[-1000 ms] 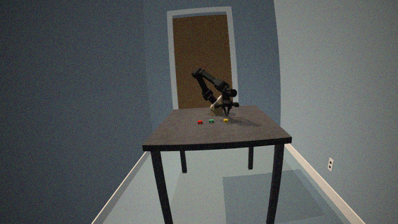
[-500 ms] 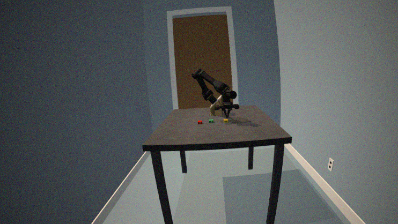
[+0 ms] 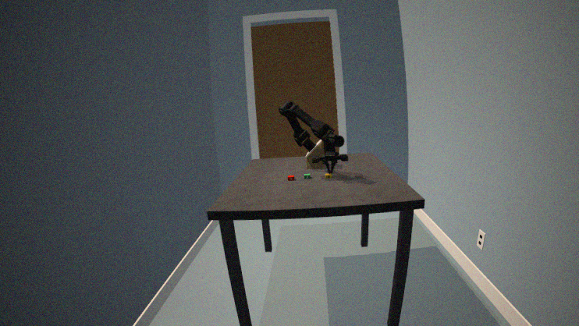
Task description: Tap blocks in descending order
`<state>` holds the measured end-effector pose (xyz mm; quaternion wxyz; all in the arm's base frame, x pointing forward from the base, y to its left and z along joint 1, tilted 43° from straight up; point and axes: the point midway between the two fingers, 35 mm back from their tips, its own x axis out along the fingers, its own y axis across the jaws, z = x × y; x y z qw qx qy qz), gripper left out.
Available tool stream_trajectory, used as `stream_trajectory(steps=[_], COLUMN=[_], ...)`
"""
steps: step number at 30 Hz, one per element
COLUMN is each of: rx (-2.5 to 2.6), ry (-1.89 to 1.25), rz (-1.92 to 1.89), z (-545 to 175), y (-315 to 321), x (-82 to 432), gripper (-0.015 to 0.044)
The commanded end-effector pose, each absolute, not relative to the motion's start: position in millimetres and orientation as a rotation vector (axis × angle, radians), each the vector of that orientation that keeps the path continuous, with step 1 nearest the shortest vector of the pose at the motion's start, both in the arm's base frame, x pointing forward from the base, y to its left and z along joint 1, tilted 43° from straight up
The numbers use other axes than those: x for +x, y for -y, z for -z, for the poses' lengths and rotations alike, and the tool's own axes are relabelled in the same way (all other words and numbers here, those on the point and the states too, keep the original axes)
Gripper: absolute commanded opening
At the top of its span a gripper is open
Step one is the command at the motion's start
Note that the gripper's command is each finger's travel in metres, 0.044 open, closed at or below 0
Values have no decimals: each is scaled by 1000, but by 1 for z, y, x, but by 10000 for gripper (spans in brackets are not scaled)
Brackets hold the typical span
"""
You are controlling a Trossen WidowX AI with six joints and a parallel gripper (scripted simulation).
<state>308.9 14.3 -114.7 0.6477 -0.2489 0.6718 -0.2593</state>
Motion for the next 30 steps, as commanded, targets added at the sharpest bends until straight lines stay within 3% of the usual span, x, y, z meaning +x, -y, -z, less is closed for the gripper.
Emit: stream_trajectory(steps=[1,7,12,20,30], rx=[-570,-575,-572,-572,-578], ry=[-1532,-1536,-1538,-1538,-1539], rz=[590,591,588,588,592], z=[104,92,37,34,-41], y=[-23,-34,-85,-87,-4], x=[308,308,311,311,294], gripper=[20,20,20,20,20])
